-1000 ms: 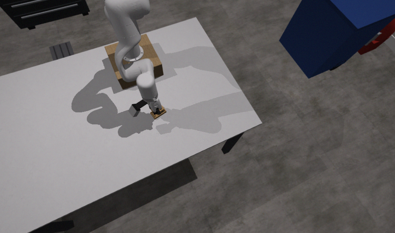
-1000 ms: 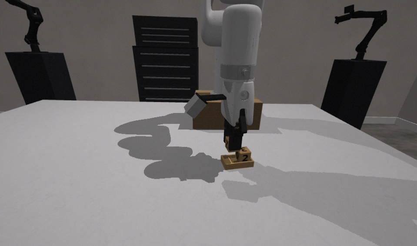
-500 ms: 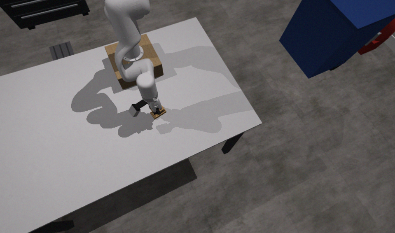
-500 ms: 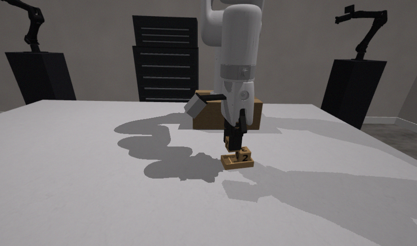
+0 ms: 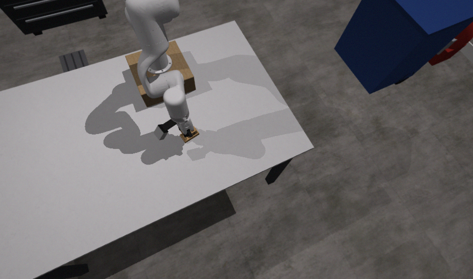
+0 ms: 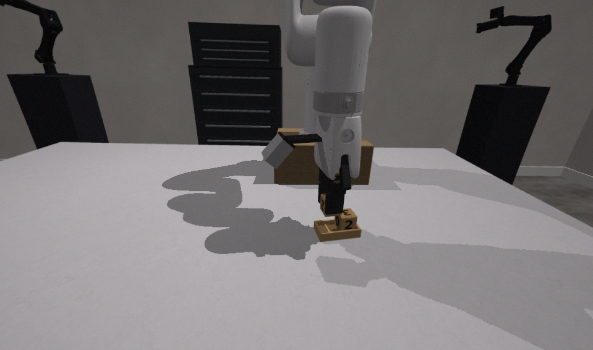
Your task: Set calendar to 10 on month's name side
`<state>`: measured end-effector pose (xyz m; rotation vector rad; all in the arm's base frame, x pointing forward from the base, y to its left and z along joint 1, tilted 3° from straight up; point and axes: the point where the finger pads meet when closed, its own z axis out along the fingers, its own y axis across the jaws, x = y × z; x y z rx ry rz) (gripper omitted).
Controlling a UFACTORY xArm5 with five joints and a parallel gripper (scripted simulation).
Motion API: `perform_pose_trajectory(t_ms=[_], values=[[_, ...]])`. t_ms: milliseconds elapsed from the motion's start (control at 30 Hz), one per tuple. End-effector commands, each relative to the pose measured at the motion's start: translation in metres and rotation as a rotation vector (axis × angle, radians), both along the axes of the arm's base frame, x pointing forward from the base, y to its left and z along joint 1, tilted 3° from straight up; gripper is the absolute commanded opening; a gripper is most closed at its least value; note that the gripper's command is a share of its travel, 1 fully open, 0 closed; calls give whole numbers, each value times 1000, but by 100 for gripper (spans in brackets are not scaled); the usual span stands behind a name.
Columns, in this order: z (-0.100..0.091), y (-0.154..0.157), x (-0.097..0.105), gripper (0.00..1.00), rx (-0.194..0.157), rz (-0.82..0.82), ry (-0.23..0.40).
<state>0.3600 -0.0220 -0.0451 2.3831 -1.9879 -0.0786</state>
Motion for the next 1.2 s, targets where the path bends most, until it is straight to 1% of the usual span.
perform_pose_trajectory(t_ms=[0,800,1167], values=[[1,0,1,29,0,0,-3],[0,0,1,29,0,0,-3],[-4,0,1,29,0,0,-3]])
